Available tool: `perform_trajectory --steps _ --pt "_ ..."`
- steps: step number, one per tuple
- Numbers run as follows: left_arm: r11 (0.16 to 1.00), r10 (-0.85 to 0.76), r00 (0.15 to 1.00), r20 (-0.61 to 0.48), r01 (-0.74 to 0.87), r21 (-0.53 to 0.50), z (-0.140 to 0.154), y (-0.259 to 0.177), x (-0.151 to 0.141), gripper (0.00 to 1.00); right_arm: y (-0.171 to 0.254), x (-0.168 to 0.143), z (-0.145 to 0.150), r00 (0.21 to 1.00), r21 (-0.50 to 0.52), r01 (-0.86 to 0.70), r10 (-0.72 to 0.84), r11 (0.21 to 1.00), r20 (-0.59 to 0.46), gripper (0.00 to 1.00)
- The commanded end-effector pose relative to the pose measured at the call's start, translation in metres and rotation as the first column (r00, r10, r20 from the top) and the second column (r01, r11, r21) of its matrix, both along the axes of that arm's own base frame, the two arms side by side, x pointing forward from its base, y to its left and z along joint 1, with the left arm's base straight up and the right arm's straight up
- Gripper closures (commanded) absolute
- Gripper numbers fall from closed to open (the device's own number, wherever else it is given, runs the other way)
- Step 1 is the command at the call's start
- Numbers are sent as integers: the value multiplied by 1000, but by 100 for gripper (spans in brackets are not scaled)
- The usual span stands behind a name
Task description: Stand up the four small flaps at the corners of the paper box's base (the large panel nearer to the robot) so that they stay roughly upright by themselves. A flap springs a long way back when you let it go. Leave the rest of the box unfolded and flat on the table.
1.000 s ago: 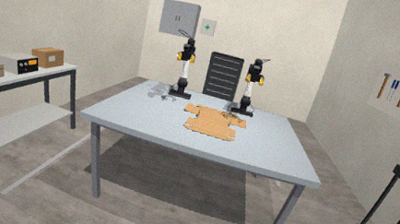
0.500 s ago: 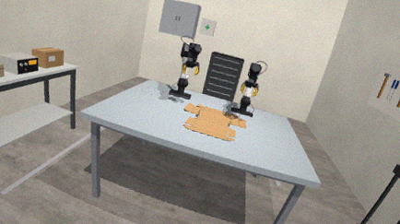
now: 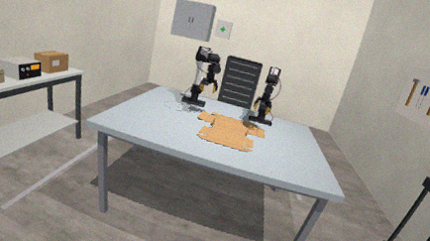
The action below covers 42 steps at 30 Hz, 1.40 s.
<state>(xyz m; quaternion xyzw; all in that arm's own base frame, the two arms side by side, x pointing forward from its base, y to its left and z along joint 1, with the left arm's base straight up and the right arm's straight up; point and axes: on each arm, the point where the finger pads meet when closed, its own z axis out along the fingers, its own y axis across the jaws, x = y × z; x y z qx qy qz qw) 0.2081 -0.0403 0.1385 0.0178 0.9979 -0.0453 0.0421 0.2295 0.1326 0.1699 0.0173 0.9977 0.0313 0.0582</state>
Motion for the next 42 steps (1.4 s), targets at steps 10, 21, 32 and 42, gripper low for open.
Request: perform_trajectory --steps 10,21,32,42 --pt "1000 -8 998 -69 7 -12 -68 -14 -55 23 43 -50 -58 996 57 18 -13 998 -92 23" --pt "1000 -3 999 -41 2 -22 -86 -20 -64 23 82 -95 -134 994 33 19 -15 999 -111 23" --pt "1000 -9 998 -57 8 -18 -83 -16 -69 23 93 -92 -125 996 71 19 -13 997 -87 23" --pt "1000 -9 998 -60 8 -17 -83 -14 -70 23 88 -93 -120 996 71 23 -16 997 -89 23"
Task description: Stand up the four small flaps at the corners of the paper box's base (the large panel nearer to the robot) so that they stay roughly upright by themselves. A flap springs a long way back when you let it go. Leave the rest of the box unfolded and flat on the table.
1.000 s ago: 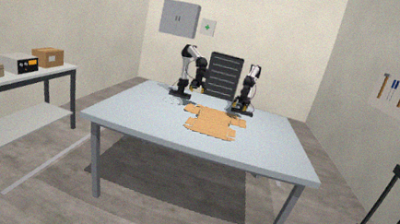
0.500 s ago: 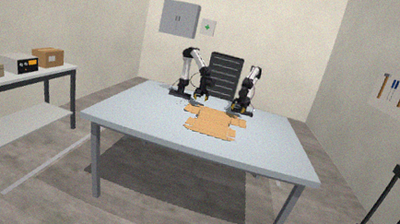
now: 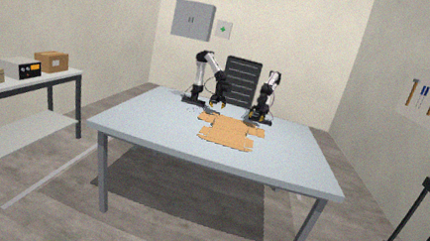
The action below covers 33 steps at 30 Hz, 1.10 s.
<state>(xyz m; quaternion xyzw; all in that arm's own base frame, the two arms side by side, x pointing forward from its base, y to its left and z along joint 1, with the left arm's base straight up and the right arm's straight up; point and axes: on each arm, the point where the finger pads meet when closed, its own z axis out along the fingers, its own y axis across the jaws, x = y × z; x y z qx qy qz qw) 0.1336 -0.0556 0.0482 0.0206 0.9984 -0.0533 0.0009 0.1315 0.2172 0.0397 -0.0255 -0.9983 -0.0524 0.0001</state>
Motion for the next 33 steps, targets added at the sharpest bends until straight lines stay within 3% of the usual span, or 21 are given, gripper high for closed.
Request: perform_trajectory --steps 1,6,15,18,24,33 --pt "1000 1 1000 23 -1 -3 8 0 5 23 2 5 10 1000 23 11 -12 1000 25 23" --pt "1000 2 1000 23 -2 -3 8 1 5 23 -1 4 7 1000 17 11 -11 1000 22 23" --pt "1000 2 1000 -3 -2 4 -20 -2 -1 23 1 0 -22 1000 -11 6 -6 1000 5 23" --pt "1000 2 1000 -4 -2 5 -23 -2 -1 23 13 7 -16 1000 21 6 -7 1000 24 23" --pt "1000 2 1000 -3 -2 6 -39 -5 -2 23 6 0 -43 1000 -10 6 -6 1000 5 23" --pt "1000 6 1000 6 -6 3 -44 -8 1 23 15 5 -44 1000 15 8 -8 1000 21 23"
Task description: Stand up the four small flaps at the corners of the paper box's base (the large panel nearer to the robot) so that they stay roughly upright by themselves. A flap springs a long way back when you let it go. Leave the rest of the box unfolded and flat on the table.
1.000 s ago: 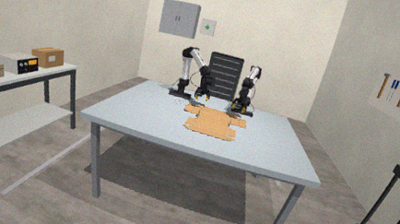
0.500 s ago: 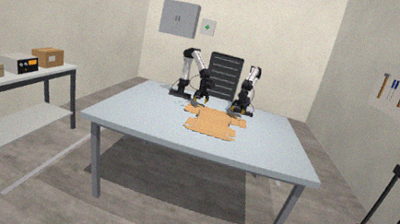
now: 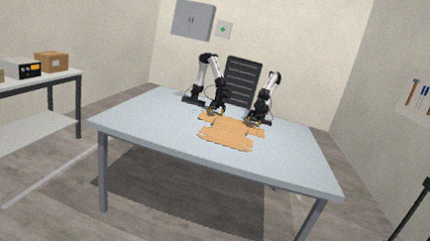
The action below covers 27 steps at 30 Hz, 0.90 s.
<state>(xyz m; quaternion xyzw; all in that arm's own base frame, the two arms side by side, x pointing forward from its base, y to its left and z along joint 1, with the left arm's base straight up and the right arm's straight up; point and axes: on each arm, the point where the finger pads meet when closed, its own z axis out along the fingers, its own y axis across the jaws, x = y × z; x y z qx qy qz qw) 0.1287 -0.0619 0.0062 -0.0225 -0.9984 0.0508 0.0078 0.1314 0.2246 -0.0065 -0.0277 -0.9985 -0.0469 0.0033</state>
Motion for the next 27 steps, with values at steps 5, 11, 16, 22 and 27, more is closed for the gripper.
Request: perform_trajectory --steps 5,11,16,22,27 --pt "1000 7 1000 27 -7 -9 1 -2 7 23 7 5 0 1000 16 2 -2 1000 26 23" --pt "1000 7 1000 27 -7 -9 0 -2 7 23 6 4 1 1000 -32 3 -2 999 16 23" --pt "1000 7 1000 27 -7 -9 0 -1 7 23 5 4 2 1000 -62 3 -2 998 16 23" --pt "1000 7 1000 27 -7 -9 -1 -1 7 23 4 5 3 1000 -70 5 -4 998 18 23" --pt "1000 7 1000 27 -7 -9 -1 -1 7 23 2 4 0 1000 -84 5 -4 996 13 23"
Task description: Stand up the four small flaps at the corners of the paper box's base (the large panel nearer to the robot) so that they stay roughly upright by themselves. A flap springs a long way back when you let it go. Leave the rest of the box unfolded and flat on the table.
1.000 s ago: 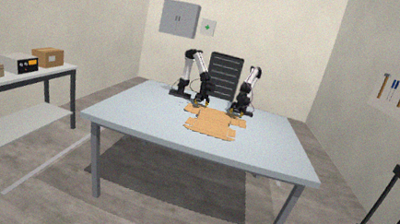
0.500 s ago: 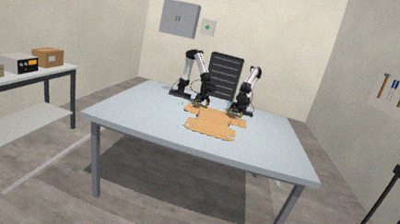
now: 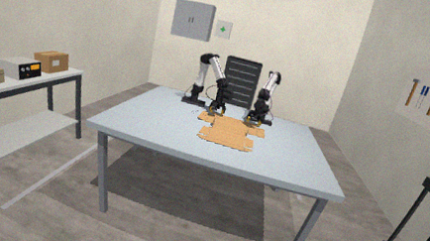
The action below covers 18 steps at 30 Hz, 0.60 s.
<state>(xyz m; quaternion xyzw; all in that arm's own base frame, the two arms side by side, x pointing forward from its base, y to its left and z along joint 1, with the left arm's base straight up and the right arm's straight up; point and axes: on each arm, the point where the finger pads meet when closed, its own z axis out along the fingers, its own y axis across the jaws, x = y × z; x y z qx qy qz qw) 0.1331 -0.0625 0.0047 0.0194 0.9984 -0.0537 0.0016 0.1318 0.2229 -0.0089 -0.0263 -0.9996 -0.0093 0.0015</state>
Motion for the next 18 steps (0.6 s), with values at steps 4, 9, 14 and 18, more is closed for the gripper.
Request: perform_trajectory --steps 4,9,14,18 --pt "1000 -1 1000 9 1 -3 0 0 3 23 4 3 2 1000 -33 5 -5 999 10 23" --pt "1000 -2 1000 21 2 -3 3 0 9 23 9 6 11 1000 -11 6 -6 1000 29 23" --pt "1000 -1 1000 9 1 -3 0 0 3 23 5 4 3 1000 -47 5 -5 999 13 23" --pt "1000 -2 1000 16 2 -3 3 1 9 23 4 3 -1 1000 -91 5 -4 996 7 23"
